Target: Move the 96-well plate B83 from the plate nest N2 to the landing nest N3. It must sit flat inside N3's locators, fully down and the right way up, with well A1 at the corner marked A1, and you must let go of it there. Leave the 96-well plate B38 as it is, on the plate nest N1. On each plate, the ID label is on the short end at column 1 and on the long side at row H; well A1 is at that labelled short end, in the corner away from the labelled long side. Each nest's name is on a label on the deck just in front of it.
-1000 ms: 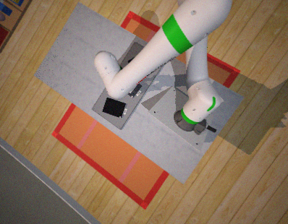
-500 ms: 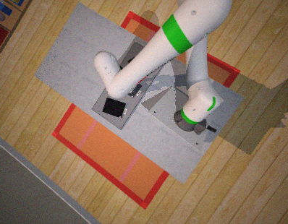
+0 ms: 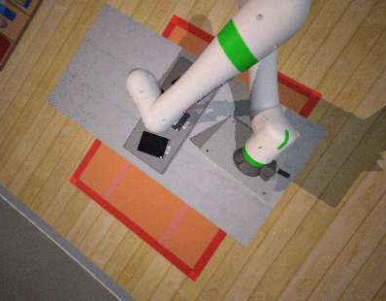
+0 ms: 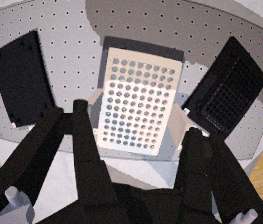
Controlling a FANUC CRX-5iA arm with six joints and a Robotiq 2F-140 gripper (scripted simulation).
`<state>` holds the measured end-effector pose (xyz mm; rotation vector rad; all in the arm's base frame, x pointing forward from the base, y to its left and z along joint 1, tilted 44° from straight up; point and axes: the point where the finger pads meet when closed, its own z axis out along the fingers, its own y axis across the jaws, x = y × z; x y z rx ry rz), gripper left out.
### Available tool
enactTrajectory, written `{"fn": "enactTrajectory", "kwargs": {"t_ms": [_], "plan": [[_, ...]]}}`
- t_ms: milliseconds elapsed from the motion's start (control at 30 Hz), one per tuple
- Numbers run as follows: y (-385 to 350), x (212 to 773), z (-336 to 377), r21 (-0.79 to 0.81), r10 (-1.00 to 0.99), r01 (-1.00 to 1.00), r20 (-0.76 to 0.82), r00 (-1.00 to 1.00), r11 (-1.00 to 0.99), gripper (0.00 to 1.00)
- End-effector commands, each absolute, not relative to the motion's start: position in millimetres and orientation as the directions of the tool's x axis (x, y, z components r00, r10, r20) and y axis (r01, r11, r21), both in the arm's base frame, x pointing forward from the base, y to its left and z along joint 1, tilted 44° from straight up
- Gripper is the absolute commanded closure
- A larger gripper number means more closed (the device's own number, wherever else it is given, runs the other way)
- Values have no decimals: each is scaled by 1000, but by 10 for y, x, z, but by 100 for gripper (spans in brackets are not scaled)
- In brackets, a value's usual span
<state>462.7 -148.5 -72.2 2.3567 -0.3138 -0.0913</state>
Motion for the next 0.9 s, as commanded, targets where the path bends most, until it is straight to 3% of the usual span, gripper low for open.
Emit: {"fn": "enactTrajectory", "kwargs": {"t_ms": [0, 867], "plan": [[-1483, 4629, -721, 693, -251, -199, 26, 968, -693, 100], [-1674, 4584, -925, 693, -251, -199, 26, 968, -693, 100]]}}
